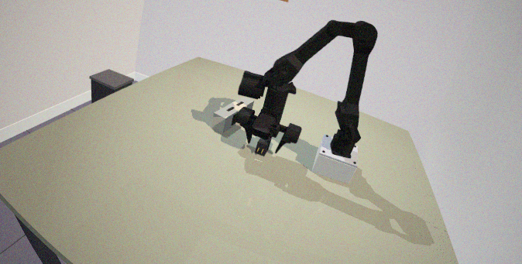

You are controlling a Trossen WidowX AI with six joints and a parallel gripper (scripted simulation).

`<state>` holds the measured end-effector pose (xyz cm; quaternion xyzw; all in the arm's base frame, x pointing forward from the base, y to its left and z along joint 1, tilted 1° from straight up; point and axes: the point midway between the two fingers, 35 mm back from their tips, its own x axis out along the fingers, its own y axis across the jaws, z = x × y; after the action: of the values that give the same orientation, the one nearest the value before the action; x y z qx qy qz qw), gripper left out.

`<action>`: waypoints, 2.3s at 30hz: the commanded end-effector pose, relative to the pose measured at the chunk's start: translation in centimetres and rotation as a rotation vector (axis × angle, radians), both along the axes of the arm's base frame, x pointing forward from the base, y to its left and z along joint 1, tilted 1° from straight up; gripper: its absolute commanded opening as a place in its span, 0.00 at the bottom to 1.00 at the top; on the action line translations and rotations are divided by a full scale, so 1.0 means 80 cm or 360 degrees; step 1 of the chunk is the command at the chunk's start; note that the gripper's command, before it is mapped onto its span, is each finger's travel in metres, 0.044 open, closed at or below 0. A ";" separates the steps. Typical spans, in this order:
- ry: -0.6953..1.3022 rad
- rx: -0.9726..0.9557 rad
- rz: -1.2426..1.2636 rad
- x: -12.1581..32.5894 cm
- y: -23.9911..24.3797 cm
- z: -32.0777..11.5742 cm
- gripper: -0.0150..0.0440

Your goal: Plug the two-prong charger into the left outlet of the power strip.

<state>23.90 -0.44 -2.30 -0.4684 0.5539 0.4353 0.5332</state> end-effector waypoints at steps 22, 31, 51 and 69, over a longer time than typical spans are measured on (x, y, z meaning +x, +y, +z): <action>0.0000 -0.0002 0.0001 0.001 -0.001 0.024 0.25; 0.0004 -0.0006 0.0002 -0.004 -0.002 0.068 0.25; -0.0001 0.0012 -0.0446 0.002 -0.015 0.061 0.25; -0.0003 0.0029 -0.0970 0.008 -0.031 0.050 0.25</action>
<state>24.35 -2.73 1.86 -0.2990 0.6567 0.2793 0.6335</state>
